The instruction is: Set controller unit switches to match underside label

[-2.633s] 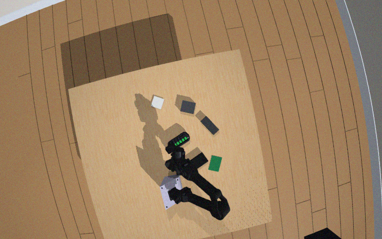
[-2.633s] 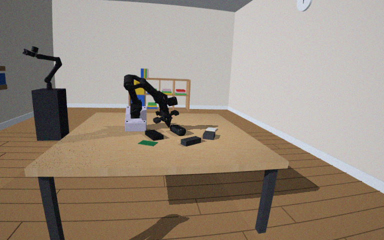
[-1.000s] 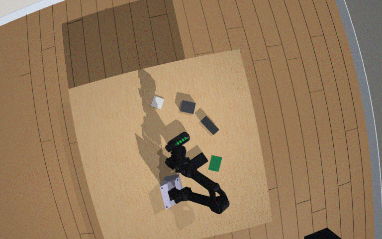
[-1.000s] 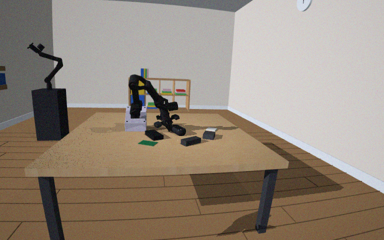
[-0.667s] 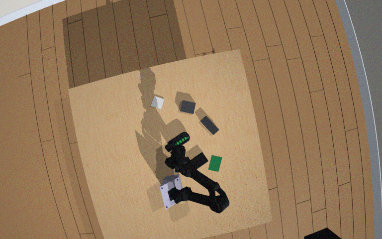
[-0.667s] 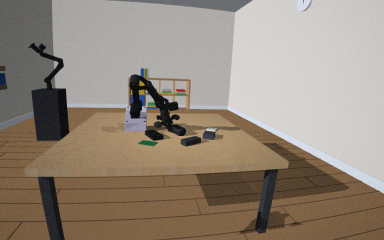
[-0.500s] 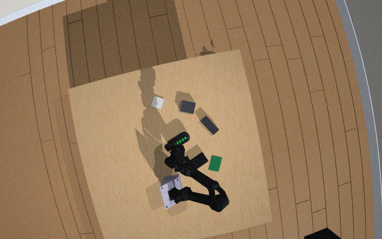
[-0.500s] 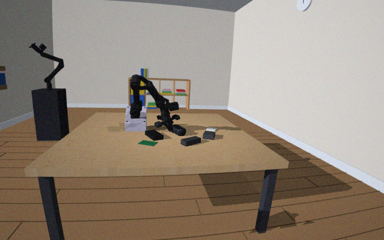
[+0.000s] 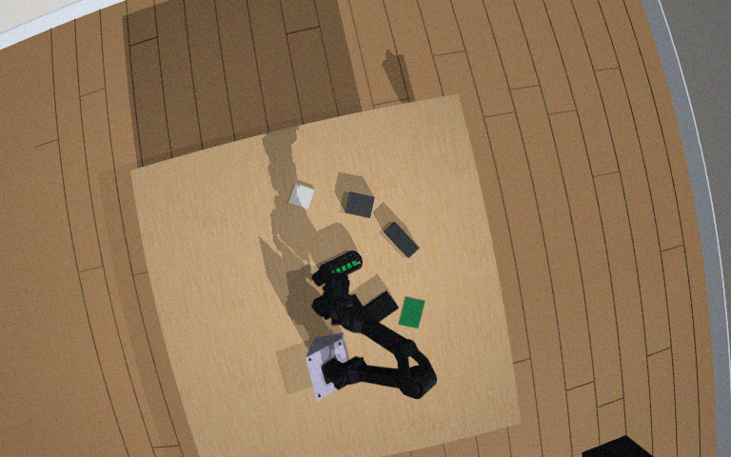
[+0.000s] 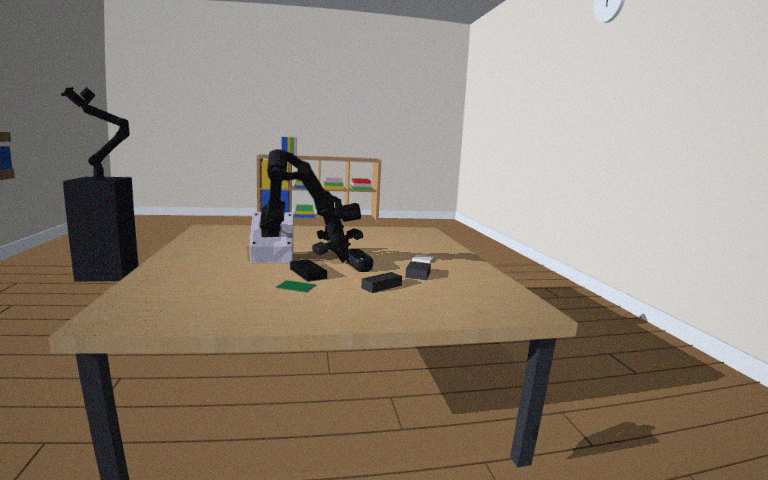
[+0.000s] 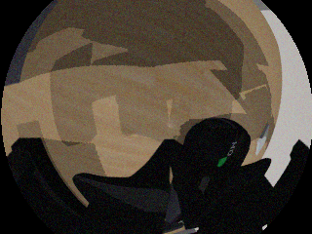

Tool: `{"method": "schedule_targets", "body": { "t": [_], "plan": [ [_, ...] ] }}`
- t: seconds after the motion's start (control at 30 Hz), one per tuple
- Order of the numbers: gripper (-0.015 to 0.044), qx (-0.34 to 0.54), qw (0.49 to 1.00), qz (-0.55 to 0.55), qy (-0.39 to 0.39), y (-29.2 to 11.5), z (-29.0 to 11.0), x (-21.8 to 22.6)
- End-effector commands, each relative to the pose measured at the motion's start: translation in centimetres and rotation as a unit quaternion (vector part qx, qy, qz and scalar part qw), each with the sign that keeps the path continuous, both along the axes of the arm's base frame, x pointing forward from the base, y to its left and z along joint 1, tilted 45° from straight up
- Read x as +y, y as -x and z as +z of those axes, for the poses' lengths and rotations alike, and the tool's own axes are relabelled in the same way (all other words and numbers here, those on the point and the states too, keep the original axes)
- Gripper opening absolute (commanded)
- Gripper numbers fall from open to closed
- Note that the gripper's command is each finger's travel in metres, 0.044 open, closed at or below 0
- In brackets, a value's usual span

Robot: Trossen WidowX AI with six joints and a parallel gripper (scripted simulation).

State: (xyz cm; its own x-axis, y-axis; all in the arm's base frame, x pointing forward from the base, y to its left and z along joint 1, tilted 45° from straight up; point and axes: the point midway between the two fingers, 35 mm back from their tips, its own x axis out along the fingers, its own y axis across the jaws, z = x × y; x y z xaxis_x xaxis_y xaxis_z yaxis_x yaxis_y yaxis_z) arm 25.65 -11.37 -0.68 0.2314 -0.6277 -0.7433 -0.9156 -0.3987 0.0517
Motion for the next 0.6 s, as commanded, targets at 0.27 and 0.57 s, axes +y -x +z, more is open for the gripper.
{"method": "schedule_targets", "body": {
  "t": [0.27, 0.57],
  "plan": [
    [0.0000, -0.009, 1.000, 0.000, -0.004, -1.6, -0.3, 0.3],
    [0.0000, -0.009, 1.000, 0.000, -0.004, -2.5, -0.4, 0.4]
  ]
}}
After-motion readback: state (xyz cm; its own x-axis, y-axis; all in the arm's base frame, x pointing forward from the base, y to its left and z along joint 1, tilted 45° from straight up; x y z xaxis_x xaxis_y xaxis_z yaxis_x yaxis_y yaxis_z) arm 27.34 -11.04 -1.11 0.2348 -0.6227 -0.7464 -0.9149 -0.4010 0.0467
